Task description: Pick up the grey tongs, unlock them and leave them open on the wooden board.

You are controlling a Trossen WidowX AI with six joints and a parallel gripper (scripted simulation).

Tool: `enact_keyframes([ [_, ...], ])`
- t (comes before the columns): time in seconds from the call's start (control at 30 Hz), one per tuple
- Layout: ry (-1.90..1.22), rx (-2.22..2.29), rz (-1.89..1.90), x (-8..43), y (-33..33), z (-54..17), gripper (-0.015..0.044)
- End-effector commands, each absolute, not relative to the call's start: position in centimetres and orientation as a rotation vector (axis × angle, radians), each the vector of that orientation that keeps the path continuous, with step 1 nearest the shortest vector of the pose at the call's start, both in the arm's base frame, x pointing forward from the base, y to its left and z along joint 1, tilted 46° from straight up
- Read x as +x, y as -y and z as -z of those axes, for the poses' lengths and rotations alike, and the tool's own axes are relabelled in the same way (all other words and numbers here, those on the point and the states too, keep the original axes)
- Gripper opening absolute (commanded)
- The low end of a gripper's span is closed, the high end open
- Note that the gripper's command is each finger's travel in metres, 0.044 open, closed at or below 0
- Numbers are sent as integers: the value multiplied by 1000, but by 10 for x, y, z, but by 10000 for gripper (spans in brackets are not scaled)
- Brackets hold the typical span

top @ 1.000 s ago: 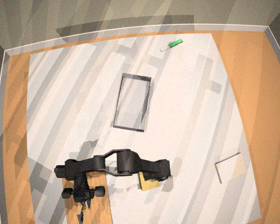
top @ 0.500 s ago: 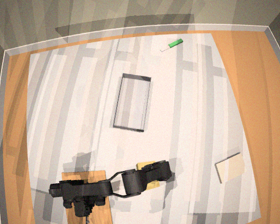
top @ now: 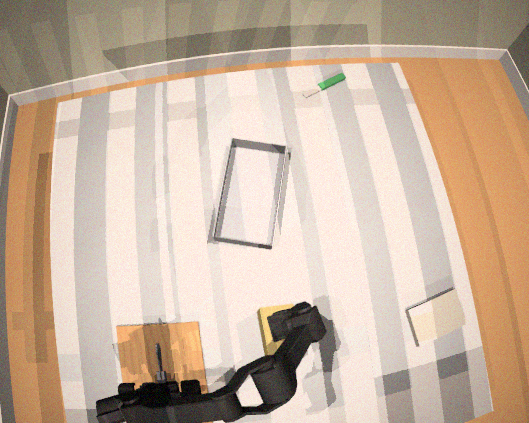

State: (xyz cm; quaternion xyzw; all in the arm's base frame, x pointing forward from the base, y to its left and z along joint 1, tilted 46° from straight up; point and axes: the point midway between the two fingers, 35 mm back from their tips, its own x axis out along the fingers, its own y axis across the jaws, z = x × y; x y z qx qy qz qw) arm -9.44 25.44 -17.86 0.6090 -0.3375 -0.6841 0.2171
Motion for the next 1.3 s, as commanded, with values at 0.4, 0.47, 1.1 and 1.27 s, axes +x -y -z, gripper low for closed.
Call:
enact_keyframes([
  [0.4, 889, 1767, 1860, -97, -262, 176, -150],
  [0.47, 889, 1767, 1860, -98, -260, 179, -150],
  [1.1, 889, 1766, 1861, -103, -240, 203, -150],
  [1.27, 889, 1766, 1861, -104, -235, 210, -150],
])
